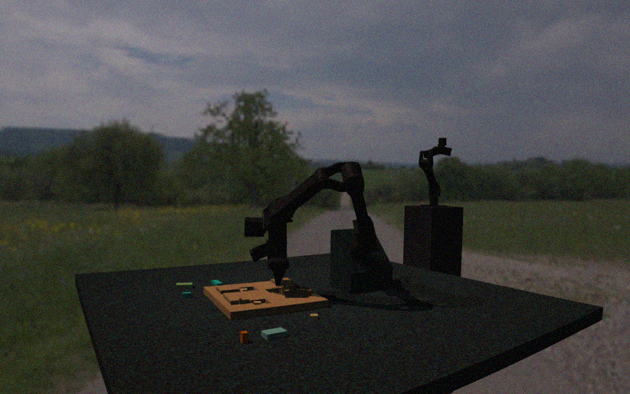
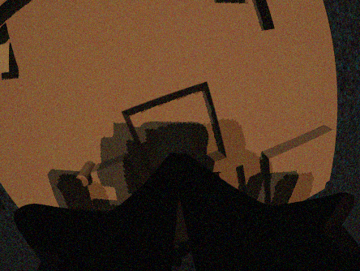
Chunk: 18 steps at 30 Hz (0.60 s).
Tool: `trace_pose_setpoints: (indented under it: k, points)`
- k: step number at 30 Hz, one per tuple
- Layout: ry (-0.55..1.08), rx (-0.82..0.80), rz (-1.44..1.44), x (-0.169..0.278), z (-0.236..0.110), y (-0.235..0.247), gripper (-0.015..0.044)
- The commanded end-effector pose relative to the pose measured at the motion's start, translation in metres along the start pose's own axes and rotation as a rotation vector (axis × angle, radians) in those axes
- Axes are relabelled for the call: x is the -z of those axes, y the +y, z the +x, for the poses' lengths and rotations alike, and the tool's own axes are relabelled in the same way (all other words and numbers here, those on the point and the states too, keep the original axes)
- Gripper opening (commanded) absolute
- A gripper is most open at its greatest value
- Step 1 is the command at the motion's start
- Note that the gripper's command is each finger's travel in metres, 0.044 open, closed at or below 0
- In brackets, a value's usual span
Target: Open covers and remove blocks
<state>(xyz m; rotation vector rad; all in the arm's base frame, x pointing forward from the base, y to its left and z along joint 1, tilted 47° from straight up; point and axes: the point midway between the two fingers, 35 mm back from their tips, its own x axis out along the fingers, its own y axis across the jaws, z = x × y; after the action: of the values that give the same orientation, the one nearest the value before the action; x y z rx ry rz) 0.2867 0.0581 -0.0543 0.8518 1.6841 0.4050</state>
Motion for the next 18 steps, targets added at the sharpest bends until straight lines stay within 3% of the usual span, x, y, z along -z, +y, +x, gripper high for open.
trace_pose_setpoints:
  k: [1,18]
  points:
    - [-0.005,-0.005,0.005,-0.001,0.004,0.0,0.0]
    - [-0.005,-0.006,0.005,-0.003,0.016,0.001,0.0]
